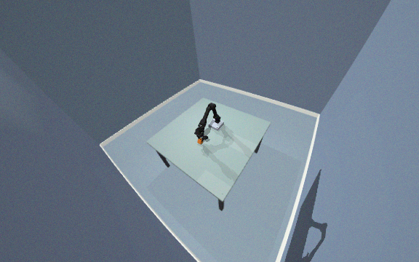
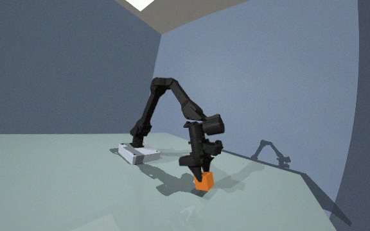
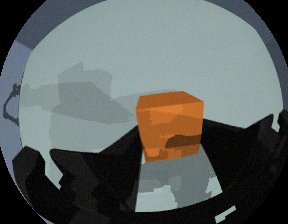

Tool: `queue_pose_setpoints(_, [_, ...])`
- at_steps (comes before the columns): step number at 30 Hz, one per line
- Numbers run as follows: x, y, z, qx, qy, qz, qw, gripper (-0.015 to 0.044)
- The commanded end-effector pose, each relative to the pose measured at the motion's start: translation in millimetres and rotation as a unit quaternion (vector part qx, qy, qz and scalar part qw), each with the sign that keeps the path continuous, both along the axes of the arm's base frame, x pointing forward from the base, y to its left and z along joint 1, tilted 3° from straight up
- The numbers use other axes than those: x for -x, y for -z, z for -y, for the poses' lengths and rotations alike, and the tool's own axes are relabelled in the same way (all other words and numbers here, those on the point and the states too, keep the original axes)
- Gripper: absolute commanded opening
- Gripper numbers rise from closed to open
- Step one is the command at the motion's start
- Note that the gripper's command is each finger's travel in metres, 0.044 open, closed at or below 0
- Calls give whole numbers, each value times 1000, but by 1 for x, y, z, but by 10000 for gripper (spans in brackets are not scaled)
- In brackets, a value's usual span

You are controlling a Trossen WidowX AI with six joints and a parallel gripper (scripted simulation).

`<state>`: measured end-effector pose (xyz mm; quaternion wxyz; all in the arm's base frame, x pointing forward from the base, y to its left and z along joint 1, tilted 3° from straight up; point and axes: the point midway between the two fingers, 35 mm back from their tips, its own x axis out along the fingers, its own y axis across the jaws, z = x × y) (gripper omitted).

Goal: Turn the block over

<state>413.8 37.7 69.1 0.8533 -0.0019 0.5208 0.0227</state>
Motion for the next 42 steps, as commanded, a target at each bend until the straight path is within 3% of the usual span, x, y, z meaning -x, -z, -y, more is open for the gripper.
queue_pose_setpoints(1, [1,-4,1,-1,4,30,1000,0])
queue_pose_setpoints(13, [3,-2,1,-3,5,79,997,0])
queue_pose_setpoints(42, [1,28,0,-11,10,302,953,0])
